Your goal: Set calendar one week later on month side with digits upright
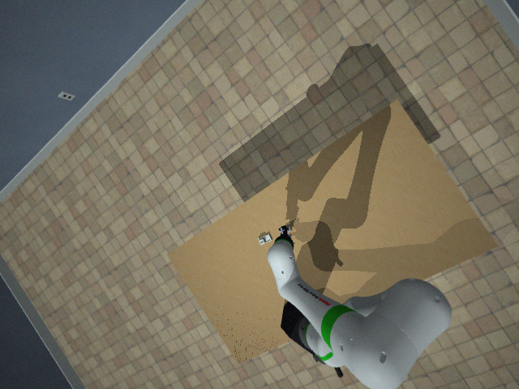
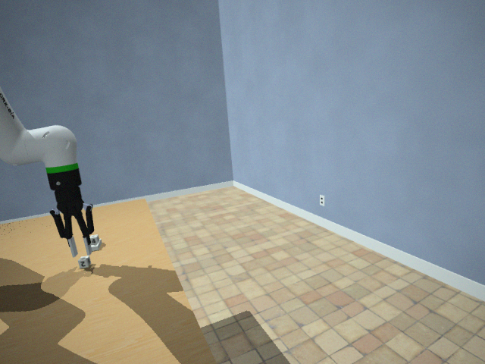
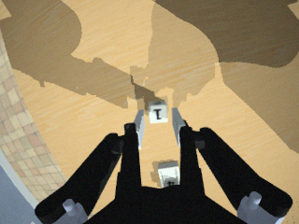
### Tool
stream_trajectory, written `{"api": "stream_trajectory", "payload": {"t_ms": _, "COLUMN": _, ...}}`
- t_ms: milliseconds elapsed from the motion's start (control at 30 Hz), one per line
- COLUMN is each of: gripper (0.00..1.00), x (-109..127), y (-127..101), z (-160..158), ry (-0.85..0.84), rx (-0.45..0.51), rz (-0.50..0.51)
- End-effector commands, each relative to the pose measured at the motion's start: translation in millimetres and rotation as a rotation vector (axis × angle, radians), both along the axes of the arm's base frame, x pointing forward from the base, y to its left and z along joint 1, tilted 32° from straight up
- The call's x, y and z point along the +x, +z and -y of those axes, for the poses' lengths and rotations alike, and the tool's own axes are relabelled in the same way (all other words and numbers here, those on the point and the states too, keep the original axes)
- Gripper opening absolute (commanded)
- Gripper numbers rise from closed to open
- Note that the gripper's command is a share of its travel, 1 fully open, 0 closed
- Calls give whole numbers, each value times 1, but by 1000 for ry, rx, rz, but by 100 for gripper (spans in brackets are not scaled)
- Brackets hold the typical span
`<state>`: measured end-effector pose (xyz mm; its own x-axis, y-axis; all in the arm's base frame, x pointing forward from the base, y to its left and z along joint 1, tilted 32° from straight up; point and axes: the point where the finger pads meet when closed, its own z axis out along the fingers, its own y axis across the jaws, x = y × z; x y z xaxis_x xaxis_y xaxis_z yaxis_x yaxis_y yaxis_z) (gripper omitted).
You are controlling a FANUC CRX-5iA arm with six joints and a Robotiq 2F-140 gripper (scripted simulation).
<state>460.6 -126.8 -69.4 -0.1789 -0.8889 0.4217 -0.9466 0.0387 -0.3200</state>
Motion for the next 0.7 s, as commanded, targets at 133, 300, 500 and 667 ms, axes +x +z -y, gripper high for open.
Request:
{"api": "stream_trajectory", "payload": {"t_ms": 133, "gripper": 28, "x": -5, "y": 16, "z": -9, "ry": 0, "rx": 0, "rz": 0}}
{"api": "stream_trajectory", "payload": {"t_ms": 300, "gripper": 28, "x": -7, "y": 24, "z": -13, "ry": 0, "rx": 0, "rz": 0}}
{"api": "stream_trajectory", "payload": {"t_ms": 500, "gripper": 28, "x": -10, "y": 32, "z": -17, "ry": 0, "rx": 0, "rz": -1}}
{"api": "stream_trajectory", "payload": {"t_ms": 667, "gripper": 28, "x": -10, "y": 31, "z": -17, "ry": -7, "rx": -14, "rz": -4}}
